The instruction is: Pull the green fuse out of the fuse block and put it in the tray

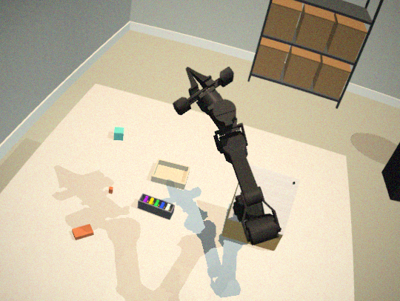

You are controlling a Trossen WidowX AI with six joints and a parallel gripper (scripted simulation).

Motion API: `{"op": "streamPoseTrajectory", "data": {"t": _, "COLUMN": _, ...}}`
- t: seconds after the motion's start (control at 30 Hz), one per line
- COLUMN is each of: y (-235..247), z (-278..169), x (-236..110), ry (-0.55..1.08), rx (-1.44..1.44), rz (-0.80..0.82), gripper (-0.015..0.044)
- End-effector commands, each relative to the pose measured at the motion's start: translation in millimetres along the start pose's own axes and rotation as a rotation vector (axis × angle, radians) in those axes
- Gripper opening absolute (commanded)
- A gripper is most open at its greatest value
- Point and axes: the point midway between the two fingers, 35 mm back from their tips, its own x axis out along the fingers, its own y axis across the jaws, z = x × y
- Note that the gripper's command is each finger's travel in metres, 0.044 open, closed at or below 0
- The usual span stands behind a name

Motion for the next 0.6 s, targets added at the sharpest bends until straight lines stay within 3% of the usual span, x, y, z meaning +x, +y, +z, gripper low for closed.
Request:
{"op": "streamPoseTrajectory", "data": {"t": 0.0, "y": -1.2, "z": 1.5, "x": 0.7, "ry": -0.007, "rx": 0.018, "rz": -0.004, "gripper": 0.0026}}
{"op": "streamPoseTrajectory", "data": {"t": 0.07, "y": -10.8, "z": 13.9, "x": 5.9, "ry": -0.061, "rx": 0.165, "rz": -0.035, "gripper": 0.0074}}
{"op": "streamPoseTrajectory", "data": {"t": 0.27, "y": -57.5, "z": 69.5, "x": 18.8, "ry": -0.355, "rx": 0.814, "rz": -0.074, "gripper": 0.0074}}
{"op": "streamPoseTrajectory", "data": {"t": 0.4, "y": -88.5, "z": 105.5, "x": 18.3, "ry": -0.575, "rx": 1.225, "rz": 0.005, "gripper": 0.0074}}
{"op": "streamPoseTrajectory", "data": {"t": 0.57, "y": -109.4, "z": 129.3, "x": 14.0, "ry": -0.727, "rx": 1.492, "rz": 0.114, "gripper": 0.0074}}
